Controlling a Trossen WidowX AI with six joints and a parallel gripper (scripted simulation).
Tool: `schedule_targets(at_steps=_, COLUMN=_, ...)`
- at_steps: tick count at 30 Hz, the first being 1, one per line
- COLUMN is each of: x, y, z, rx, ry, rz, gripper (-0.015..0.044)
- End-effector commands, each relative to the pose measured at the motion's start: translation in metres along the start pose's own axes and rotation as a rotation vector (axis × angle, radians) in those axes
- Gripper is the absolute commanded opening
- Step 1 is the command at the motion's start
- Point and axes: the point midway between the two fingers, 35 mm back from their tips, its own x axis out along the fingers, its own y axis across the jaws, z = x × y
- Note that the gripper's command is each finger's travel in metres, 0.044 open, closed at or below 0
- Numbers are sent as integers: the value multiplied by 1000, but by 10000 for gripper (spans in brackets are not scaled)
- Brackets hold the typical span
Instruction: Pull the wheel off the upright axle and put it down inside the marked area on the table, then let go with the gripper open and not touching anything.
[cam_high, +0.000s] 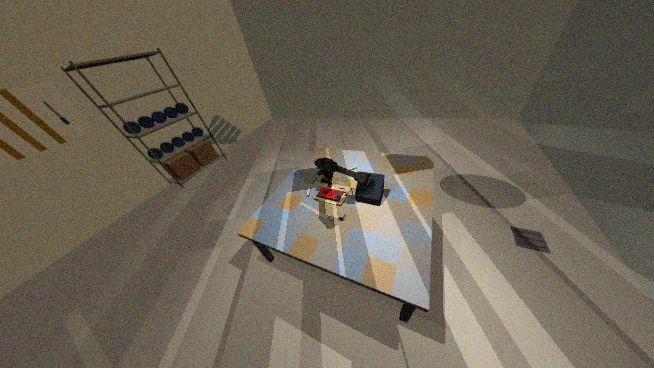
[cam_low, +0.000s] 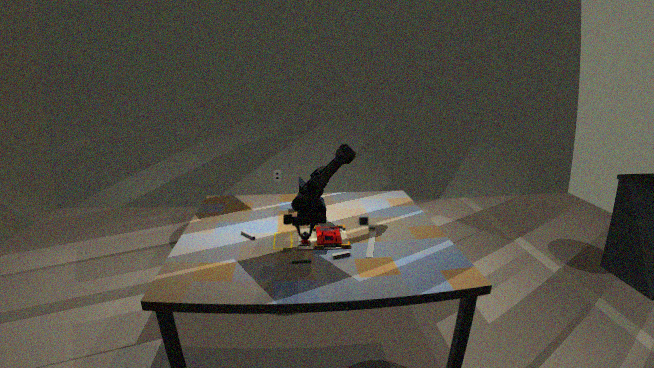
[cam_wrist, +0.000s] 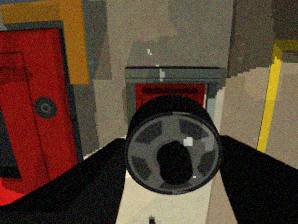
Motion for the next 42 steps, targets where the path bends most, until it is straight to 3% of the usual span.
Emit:
schedule_targets(at_steps=1, x=-10, y=-1, z=0, rx=11, ry=-13, rz=2, gripper=0)
schedule_targets(at_steps=42, x=-24, y=-1, z=0, rx=14, ry=-18, rz=2, gripper=0)
